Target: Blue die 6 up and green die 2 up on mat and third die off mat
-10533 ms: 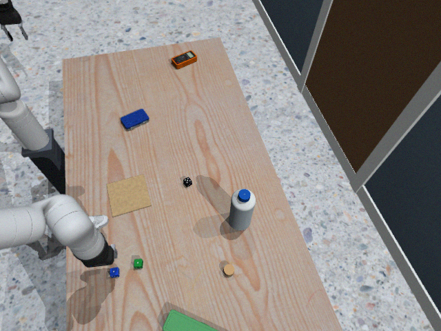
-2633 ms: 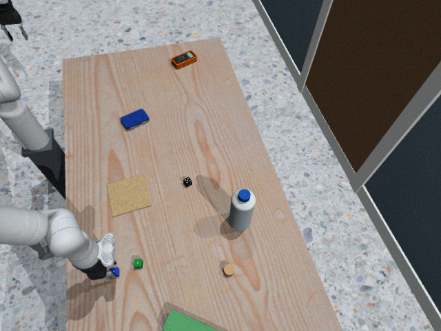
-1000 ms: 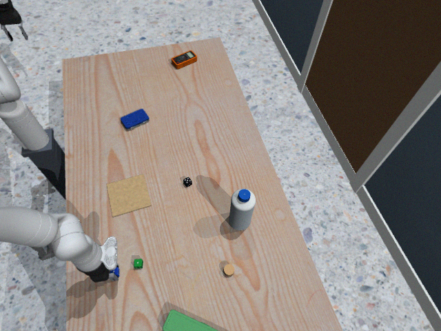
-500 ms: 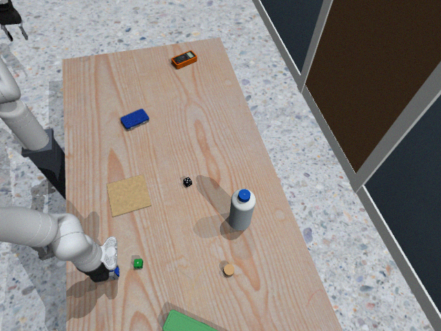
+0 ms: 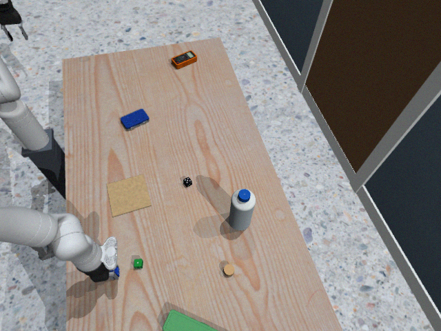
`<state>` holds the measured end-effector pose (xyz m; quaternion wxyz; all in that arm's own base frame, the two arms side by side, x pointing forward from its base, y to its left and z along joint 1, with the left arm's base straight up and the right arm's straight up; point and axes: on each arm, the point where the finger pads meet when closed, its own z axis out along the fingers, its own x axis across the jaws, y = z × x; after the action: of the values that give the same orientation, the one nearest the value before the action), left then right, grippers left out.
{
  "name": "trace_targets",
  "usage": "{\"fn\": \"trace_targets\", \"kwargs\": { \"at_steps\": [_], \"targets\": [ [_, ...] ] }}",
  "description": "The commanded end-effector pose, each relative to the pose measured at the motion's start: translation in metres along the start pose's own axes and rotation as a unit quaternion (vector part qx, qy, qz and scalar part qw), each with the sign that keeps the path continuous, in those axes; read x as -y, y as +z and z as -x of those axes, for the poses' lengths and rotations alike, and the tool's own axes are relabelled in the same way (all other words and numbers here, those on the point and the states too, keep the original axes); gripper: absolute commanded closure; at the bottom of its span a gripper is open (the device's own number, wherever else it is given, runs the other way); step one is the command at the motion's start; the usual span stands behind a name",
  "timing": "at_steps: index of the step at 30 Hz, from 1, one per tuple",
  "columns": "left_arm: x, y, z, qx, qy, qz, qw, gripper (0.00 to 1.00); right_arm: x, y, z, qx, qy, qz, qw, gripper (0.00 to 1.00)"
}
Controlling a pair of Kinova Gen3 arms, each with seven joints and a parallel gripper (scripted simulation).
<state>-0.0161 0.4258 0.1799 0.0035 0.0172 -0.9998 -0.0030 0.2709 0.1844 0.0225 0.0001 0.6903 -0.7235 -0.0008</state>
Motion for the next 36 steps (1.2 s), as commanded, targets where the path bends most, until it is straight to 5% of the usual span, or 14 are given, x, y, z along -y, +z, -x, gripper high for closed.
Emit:
{"fn": "trace_targets", "kwargs": {
  "at_steps": [1,13,36],
  "targets": [
    [0.001,0.0,0.002,0.003,0.001,-0.003,1.0,0.0,0.0,0.001,-0.001,0.0,0.0,-0.001,1.0,0.51],
    [0.001,0.0,0.002,0.003,0.001,-0.003,1.0,0.0,0.0,-0.008,-0.001,0.0,0.0,-0.001,1.0,0.51],
    [0.001,0.0,0.002,0.003,0.001,-0.003,1.0,0.0,0.0,-0.092,-0.001,0.0,0.0,-0.001,1.0,0.51]
  ]
}}
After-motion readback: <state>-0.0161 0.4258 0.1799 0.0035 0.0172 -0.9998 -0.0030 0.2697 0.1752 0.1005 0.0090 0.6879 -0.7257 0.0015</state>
